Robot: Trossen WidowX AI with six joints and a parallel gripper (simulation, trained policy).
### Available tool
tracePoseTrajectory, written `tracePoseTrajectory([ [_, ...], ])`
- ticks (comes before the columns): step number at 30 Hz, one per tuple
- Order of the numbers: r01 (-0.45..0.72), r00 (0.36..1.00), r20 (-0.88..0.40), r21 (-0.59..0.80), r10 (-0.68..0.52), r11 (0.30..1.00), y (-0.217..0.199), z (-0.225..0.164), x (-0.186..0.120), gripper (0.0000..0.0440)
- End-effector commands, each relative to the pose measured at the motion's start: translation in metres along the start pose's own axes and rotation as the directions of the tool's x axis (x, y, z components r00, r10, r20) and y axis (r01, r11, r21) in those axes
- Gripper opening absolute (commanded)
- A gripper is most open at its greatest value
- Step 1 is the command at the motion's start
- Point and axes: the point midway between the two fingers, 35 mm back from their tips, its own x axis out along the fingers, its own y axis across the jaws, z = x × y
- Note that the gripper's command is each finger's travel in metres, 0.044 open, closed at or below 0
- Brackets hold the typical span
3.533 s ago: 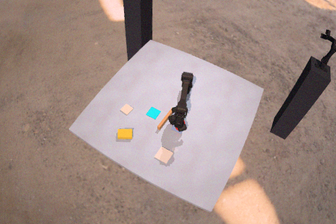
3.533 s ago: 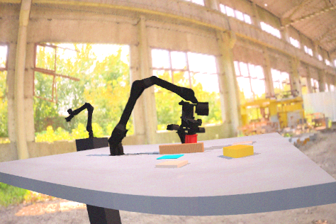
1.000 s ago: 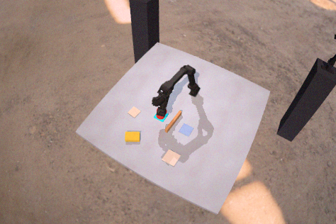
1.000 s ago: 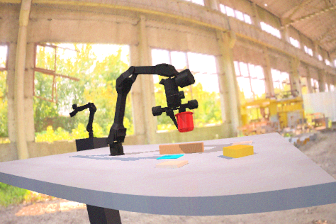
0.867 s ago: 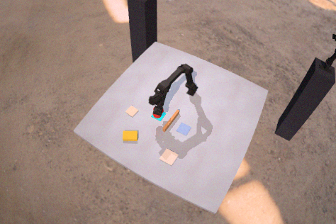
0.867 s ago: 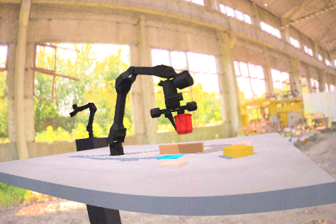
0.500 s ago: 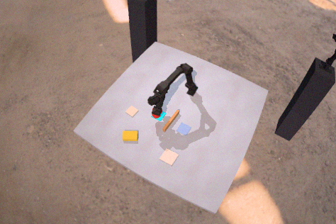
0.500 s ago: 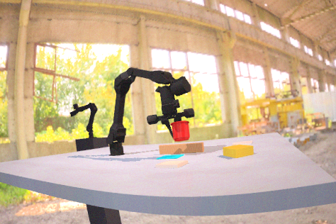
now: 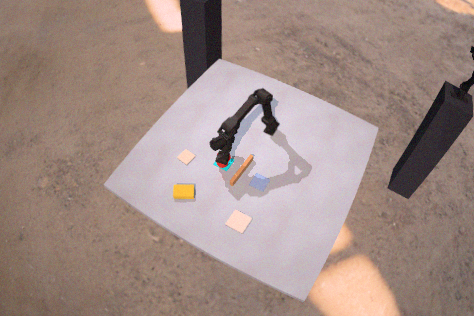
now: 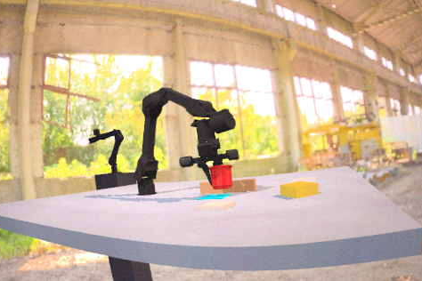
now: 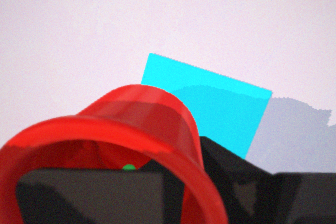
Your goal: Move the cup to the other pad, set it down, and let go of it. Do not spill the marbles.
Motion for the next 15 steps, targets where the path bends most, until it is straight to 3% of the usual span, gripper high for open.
tracePoseTrajectory([
  [1,0.001,1.0,-0.002,0.014,-0.001,1.0,-0.005,-0.001,0.004,0.0008],
  [10,0.027,1.0,-0.005,0.043,-0.026,0.999,-0.021,-0.002,0.016,0.0042],
  [15,-0.018,1.0,0.018,0.068,0.017,0.998,-0.018,0.007,0.011,0.0148],
])
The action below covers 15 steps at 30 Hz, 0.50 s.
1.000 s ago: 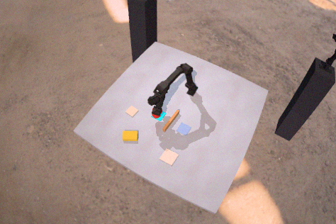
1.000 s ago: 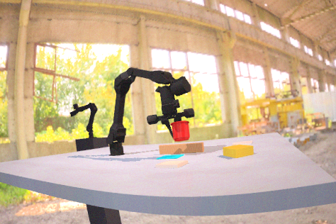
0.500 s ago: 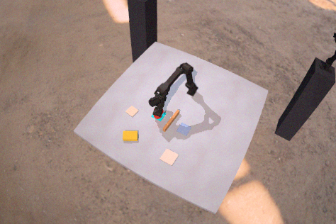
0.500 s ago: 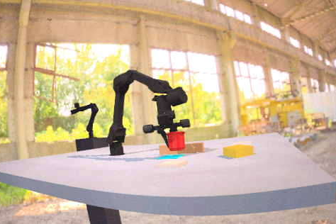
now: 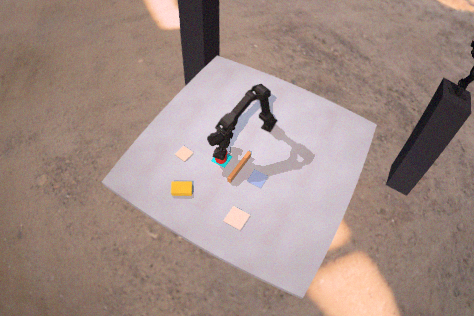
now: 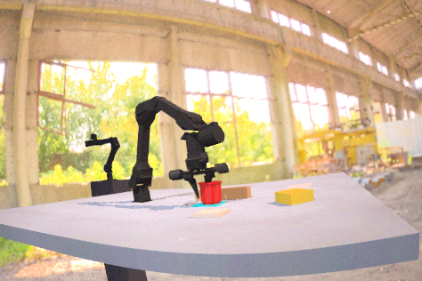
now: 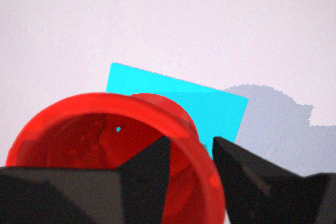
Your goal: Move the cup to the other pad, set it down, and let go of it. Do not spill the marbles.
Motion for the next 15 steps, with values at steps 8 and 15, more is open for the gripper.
tracePoseTrajectory([
  [8,-0.082,0.996,0.019,0.029,0.082,0.996,-0.001,0.006,-0.021,0.0173],
  [15,-0.121,0.992,0.028,0.041,0.12,0.992,-0.005,0.008,-0.035,0.0211],
])
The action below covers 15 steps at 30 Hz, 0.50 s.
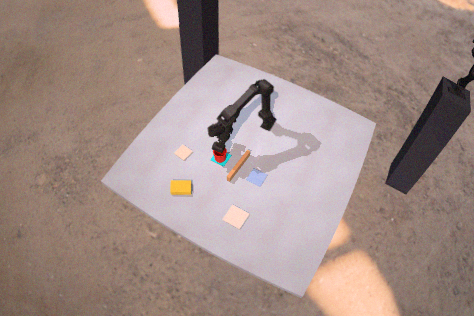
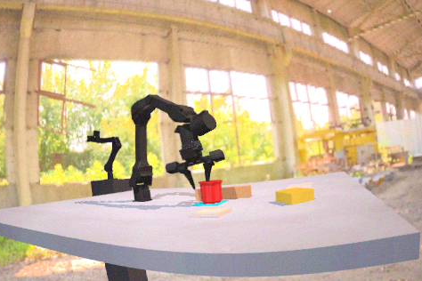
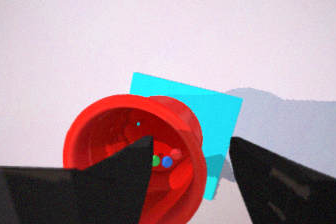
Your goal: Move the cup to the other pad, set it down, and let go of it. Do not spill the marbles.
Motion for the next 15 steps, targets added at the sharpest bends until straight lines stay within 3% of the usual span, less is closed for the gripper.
tracePoseTrajectory([
  [1,-0.02,1.0,0.003,0.005,0.02,1.0,-0.002,0.001,-0.008,0.0218],
  [9,-0.068,0.997,0.024,0.025,0.067,0.997,-0.003,0.008,-0.031,0.0262],
  [13,-0.097,0.994,0.044,0.032,0.095,0.995,-0.002,0.014,-0.046,0.0308],
  [15,-0.107,0.993,0.05,0.038,0.105,0.994,-0.002,0.017,-0.052,0.0351],
])
